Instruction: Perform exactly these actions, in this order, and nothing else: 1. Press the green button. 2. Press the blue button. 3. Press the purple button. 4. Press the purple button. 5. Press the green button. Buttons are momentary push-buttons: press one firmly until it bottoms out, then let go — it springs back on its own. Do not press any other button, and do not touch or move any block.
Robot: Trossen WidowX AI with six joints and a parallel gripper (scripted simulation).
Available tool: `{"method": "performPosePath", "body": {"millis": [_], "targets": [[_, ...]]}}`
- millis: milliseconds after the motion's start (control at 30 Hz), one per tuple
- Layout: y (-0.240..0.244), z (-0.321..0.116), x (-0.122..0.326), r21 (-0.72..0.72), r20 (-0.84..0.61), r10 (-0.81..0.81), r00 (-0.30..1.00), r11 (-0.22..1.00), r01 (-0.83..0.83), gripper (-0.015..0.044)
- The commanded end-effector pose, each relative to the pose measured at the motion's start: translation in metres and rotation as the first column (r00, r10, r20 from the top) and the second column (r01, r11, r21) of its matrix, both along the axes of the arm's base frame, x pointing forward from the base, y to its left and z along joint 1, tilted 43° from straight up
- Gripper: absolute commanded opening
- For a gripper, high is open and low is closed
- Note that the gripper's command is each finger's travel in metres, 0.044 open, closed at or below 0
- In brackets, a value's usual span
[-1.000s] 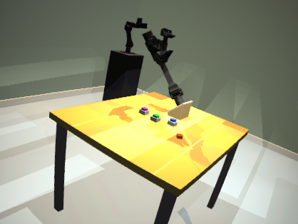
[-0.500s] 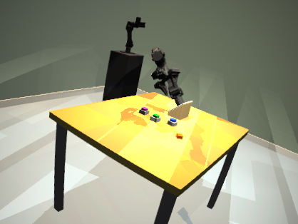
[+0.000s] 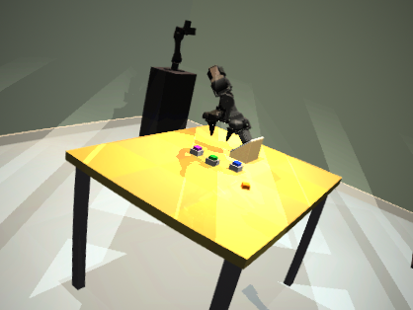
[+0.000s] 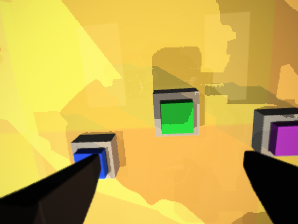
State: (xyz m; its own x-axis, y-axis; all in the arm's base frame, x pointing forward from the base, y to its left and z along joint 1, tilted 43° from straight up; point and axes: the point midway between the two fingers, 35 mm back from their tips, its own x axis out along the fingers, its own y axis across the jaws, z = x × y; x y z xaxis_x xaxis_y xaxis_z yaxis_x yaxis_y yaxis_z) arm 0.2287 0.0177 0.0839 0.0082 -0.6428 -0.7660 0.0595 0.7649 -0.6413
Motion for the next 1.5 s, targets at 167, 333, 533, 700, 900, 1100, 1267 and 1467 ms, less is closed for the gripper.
{"method": "performPosePath", "body": {"millis": [167,333,533,700,900,1100,1267,1467], "targets": [[-0.014,-0.005,-0.003,-0.044,-0.026,0.018,0.999,0.999,-0.019,0.0348],[-0.049,-0.042,-0.004,-0.047,-0.025,0.017,1.000,0.999,-0.019,0.0216],[-0.049,-0.042,-0.004,-0.047,-0.025,0.017,1.000,0.999,-0.019,0.0059],[-0.049,-0.042,-0.004,-0.047,-0.025,0.017,1.000,0.999,-0.019,0.0020],[-0.049,-0.042,-0.004,-0.047,-0.025,0.017,1.000,0.999,-0.019,0.0020],[-0.053,-0.047,-0.004,-0.047,-0.025,0.017,1.000,0.999,-0.019,0.0020],[-0.058,-0.053,-0.004,-0.047,-0.025,0.018,1.000,0.999,-0.019,0.0020],[-0.065,-0.060,-0.004,-0.047,-0.025,0.018,1.000,0.999,-0.019,0.0020]]}}
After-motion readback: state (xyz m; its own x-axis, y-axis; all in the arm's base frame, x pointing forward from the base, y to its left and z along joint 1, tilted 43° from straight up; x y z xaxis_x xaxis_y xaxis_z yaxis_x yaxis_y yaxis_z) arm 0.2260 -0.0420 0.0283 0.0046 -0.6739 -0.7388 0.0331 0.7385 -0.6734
